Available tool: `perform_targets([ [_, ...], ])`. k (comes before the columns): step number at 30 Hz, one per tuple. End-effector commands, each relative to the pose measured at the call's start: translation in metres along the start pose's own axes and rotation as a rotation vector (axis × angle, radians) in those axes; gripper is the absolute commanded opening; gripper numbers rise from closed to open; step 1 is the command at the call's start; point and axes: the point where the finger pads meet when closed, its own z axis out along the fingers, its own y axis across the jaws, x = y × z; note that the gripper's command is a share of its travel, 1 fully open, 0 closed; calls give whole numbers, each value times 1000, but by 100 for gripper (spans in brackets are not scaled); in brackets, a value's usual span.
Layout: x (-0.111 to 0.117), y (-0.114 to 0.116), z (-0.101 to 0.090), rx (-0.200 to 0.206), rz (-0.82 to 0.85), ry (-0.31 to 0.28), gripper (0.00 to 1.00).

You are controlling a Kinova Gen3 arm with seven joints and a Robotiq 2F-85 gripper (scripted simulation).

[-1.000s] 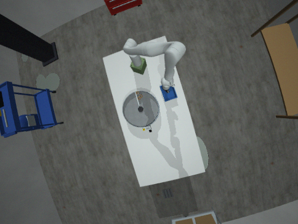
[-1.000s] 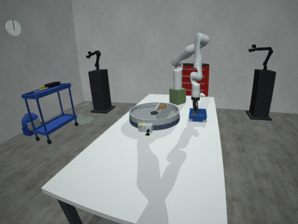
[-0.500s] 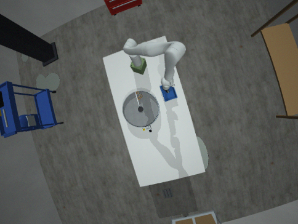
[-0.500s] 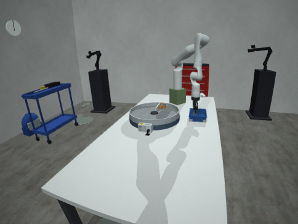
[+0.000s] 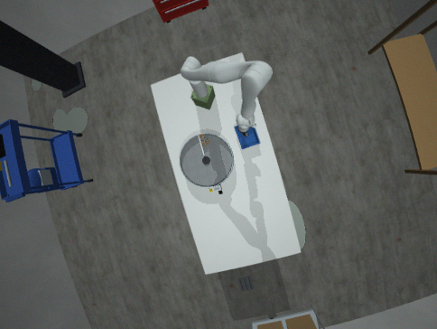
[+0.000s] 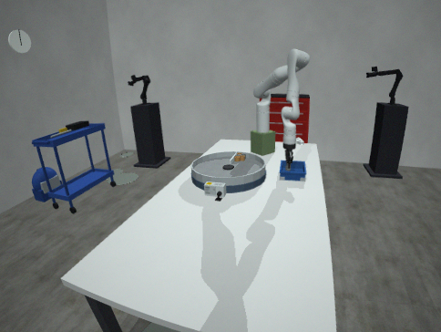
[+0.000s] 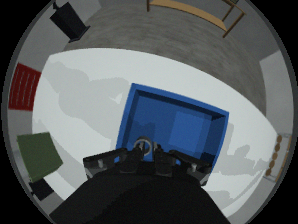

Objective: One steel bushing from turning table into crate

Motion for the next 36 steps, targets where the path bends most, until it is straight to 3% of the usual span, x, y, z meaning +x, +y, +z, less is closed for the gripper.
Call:
perform_targets([
  [1, 0, 1, -1, -1, 0, 1, 16],
  [36, 0, 1, -6, -1, 0, 1, 16],
])
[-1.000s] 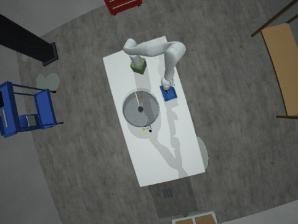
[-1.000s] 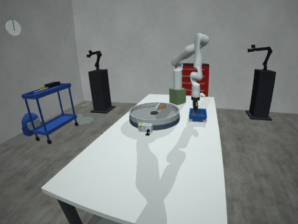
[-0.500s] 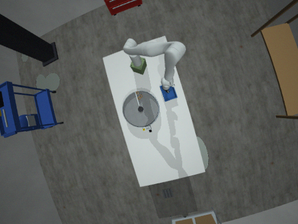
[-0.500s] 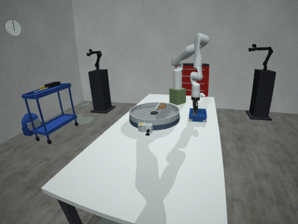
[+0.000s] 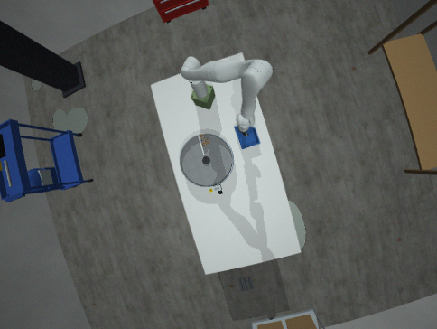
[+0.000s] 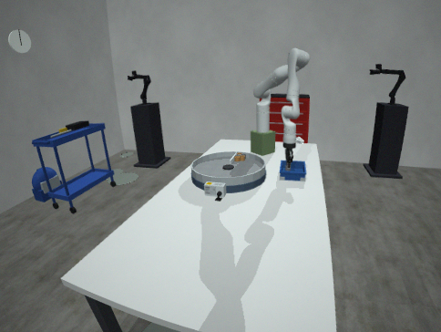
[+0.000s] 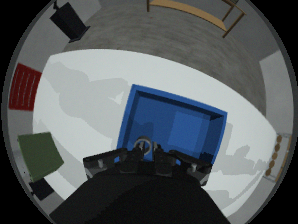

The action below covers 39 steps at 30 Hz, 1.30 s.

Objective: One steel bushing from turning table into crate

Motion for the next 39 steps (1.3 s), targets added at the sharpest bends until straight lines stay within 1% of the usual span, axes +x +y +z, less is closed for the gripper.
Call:
perform_targets([
  [1, 0, 1, -1, -2, 0, 1, 16],
  [7, 0, 1, -6, -2, 0, 1, 16],
  [19, 0, 1, -6, -2, 0, 1, 16],
  [24, 1, 1, -10, -1, 0, 1, 16],
  [36, 1, 1, -10, -1, 0, 1, 16],
  [39, 1, 1, -13, -1, 0, 1, 16],
])
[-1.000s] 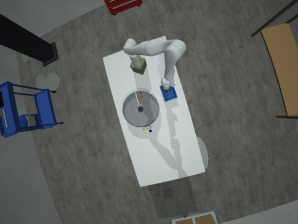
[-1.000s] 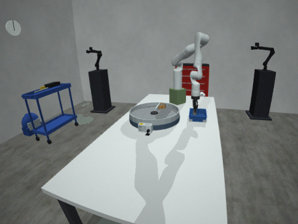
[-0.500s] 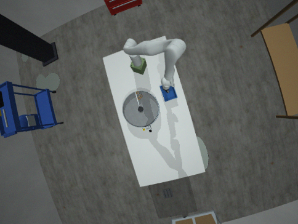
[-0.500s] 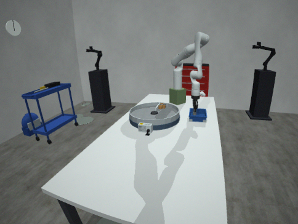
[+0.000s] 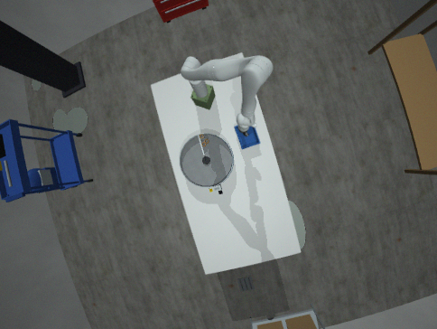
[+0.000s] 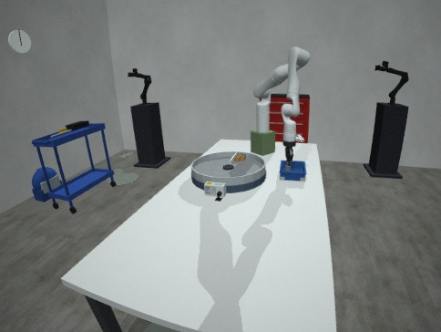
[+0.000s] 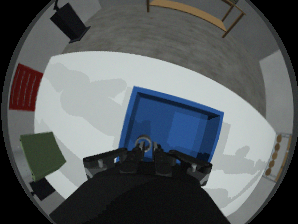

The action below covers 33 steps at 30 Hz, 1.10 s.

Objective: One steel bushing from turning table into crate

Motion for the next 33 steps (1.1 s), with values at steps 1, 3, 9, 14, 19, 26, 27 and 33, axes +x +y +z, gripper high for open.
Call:
perform_targets([
  [1, 1, 1, -3, -3, -1, 1, 16],
  [3, 1, 1, -4, -3, -1, 1, 16],
  [9, 1, 1, -4, -3, -1, 1, 16],
  [14, 1, 1, -4, -3, -1, 1, 16],
  [19, 1, 1, -55, -3, -1, 1, 16],
  [26, 1, 1, -55, -3, -1, 1, 16],
  [27, 1, 1, -55, -3, -1, 1, 16],
  [33, 0, 1, -75, -2, 0, 0, 16],
])
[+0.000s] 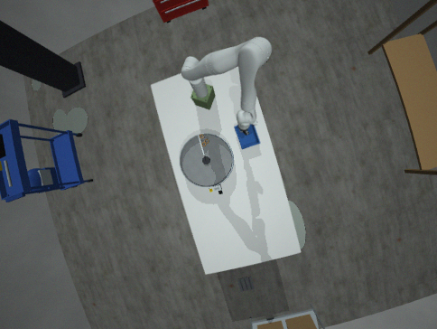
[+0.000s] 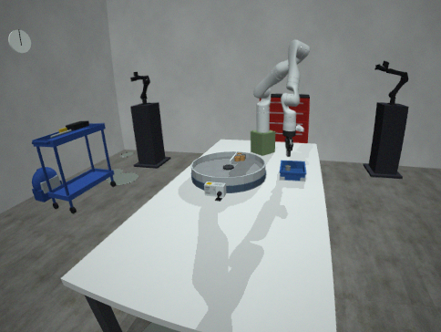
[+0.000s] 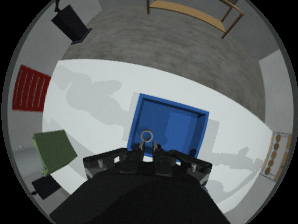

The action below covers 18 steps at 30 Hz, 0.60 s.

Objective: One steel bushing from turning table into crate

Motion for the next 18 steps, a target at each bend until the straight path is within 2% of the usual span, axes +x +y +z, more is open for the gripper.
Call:
perform_targets([
  [1, 3, 4, -26, -13, -3, 3, 16],
  [3, 3, 3, -46, -13, -3, 4, 16],
  [18, 2, 3, -45, -12, -2, 3, 16],
])
